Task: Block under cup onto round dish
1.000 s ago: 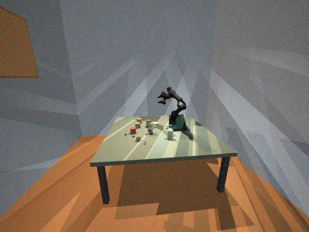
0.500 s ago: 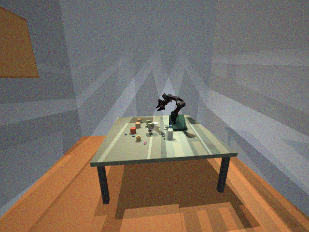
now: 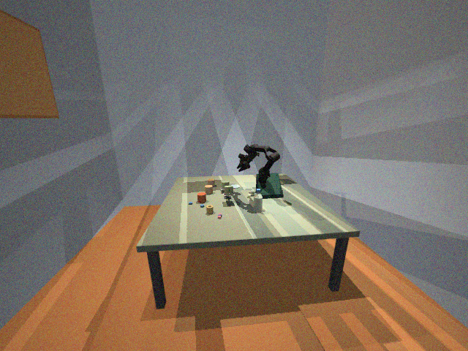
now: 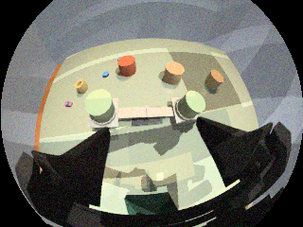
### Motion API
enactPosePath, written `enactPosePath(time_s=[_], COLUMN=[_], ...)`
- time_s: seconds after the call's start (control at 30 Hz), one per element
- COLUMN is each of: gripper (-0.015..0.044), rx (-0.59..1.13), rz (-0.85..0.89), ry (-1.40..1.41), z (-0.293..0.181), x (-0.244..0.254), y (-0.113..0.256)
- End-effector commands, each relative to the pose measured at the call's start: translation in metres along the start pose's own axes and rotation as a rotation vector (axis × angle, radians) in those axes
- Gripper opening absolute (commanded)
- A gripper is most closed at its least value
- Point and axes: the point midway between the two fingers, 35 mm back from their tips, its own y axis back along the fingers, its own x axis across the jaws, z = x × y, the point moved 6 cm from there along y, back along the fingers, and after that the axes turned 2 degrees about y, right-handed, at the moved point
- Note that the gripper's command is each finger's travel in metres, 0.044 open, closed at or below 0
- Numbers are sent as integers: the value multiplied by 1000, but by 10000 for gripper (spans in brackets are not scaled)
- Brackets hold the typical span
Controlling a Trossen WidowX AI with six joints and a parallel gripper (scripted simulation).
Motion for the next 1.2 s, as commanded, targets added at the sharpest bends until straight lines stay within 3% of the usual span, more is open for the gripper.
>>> enactPosePath(time_s=[0.0,0.6,1.17], gripper=[440,440,440], rx=[22,276,490], rz=[13,-55,-230], ry=[-59,-512,-996], z=[2,40,58], x=[-3,-43,-87], y=[-3,-40,-103])
